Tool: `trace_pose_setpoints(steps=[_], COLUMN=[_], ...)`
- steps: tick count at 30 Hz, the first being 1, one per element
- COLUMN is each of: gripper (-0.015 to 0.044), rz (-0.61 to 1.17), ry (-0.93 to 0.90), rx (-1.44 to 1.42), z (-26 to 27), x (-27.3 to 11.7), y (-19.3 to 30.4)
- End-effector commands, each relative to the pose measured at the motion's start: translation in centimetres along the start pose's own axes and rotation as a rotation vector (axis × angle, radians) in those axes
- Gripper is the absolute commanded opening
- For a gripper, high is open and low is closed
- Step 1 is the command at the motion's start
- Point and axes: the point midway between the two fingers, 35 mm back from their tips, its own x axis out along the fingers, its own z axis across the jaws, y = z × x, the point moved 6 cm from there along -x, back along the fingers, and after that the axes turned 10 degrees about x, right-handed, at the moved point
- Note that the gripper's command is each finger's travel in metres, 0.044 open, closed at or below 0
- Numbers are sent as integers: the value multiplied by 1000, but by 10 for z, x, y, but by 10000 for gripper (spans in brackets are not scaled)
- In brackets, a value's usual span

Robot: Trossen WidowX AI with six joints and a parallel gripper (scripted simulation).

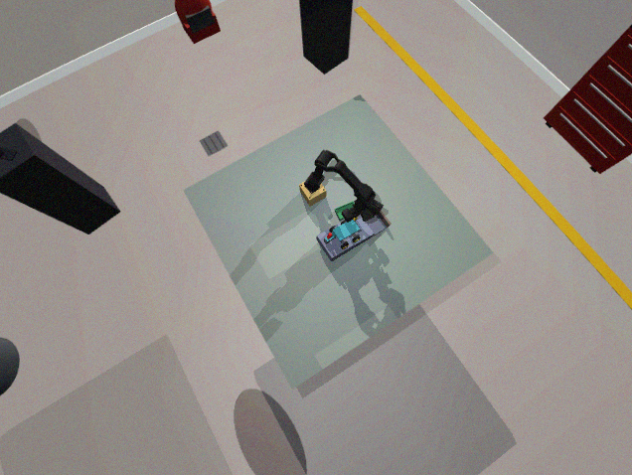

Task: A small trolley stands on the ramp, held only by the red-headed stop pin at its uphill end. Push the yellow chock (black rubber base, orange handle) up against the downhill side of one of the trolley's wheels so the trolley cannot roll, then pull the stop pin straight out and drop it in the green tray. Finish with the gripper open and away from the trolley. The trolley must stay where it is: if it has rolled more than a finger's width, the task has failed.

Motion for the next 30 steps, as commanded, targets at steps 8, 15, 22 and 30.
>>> trace_pose_setpoints(steps=[8,15,22,30], gripper=[190,190,190,216], rz=[0,-1,-1,2], ry=[0,5,5,0], rx=[2,1,1,-2], z=[0,1,1,1], x=[0,-20,-42,-53], y=[0,0,0,0])
